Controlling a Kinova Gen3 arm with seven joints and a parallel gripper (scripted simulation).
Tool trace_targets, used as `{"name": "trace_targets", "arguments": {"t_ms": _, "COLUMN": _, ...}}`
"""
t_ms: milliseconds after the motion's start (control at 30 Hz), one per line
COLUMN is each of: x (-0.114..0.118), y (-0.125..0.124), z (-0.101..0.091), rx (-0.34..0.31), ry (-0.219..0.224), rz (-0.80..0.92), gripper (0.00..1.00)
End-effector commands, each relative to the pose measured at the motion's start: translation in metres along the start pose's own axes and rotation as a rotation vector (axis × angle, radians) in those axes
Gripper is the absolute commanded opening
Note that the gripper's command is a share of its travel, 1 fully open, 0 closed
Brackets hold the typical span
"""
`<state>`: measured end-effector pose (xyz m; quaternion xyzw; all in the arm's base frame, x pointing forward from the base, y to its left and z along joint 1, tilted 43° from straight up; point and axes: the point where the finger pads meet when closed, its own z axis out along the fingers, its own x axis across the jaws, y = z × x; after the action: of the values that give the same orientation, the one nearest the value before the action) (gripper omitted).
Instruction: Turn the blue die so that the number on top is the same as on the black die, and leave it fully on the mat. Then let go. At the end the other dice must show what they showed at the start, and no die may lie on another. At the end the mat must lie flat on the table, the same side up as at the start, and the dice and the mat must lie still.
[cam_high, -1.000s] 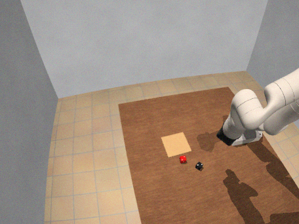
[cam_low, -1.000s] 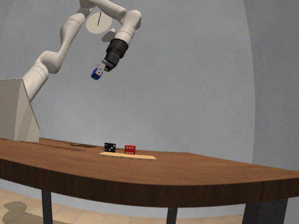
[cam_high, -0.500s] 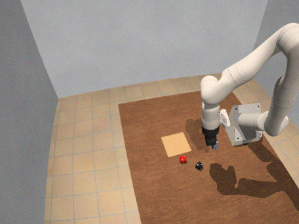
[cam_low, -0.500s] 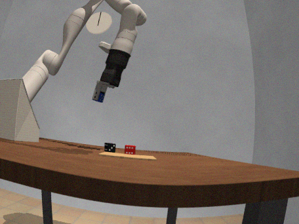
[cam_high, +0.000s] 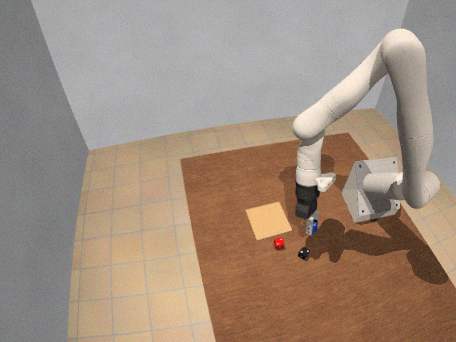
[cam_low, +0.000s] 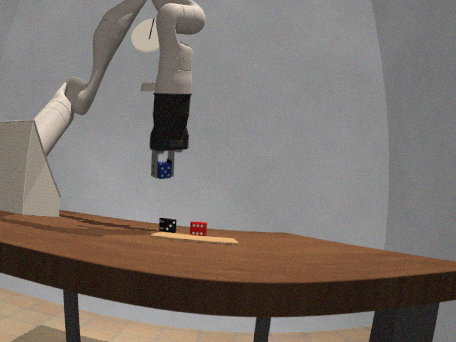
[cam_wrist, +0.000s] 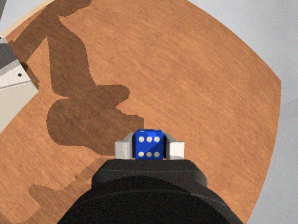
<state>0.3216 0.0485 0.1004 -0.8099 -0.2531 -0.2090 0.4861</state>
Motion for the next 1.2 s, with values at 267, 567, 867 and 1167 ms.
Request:
{"name": "trace_targets", "arguments": {"t_ms": 267, "x": 0.004, "y": 0.041, "z": 0.01, "rx": 0.059, "ry": 0.282, "rz": 0.434, "gripper": 0.57}}
{"name": "trace_targets", "arguments": {"t_ms": 567, "x": 0.009, "y": 0.088, "z": 0.004, "rx": 0.136, "ry": 0.549, "rz": 0.833, "gripper": 0.57}}
{"name": "trace_targets", "arguments": {"t_ms": 867, "x": 0.006, "y": 0.122, "z": -0.006, "rx": 0.219, "ry": 0.731, "rz": 1.09, "gripper": 0.57}}
{"name": "trace_targets", "arguments": {"t_ms": 1167, "x": 0.0, "y": 0.151, "z": -0.016, "rx": 0.315, "ry": 0.889, "rz": 1.305, "gripper": 0.57}}
